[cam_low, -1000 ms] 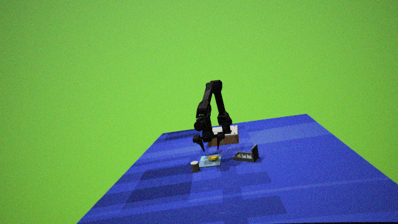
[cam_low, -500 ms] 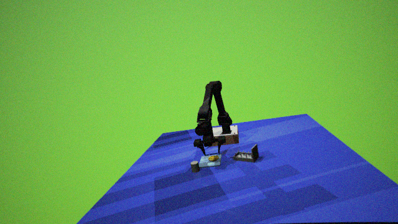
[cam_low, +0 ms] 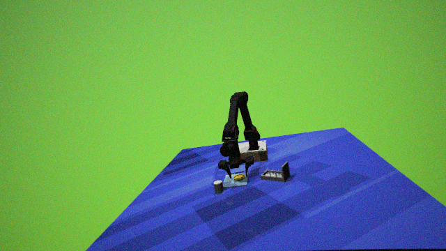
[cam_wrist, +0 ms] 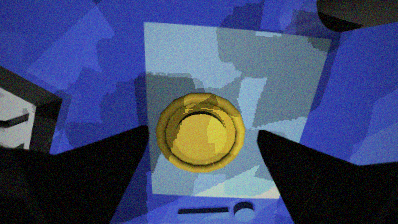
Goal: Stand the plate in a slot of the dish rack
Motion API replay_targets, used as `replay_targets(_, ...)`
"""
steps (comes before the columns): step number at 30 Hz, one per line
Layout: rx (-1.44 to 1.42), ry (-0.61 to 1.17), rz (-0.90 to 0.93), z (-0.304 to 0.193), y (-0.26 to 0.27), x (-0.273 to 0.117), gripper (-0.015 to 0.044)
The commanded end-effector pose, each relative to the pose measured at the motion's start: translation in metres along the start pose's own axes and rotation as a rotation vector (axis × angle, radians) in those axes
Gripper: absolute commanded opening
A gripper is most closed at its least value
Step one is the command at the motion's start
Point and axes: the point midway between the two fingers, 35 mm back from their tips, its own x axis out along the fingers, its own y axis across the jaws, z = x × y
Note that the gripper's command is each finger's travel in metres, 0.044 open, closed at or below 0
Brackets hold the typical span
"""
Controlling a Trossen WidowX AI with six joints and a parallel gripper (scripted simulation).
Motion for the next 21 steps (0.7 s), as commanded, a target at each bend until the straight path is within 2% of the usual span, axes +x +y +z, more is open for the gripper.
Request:
replay_targets(1,0.006,0.005,0.005,-0.0018,0.0018,0.0087,0.04)
replay_targets(4,0.006,0.005,0.005,-0.0021,0.0021,0.011,0.04)
replay_targets(6,0.006,0.005,0.005,-0.0021,0.0021,0.011,0.0359)
replay_targets(12,0.006,0.005,0.005,-0.0021,0.0021,0.011,0.0359)
replay_targets(21,0.006,0.005,0.005,-0.0021,0.0021,0.011,0.0299)
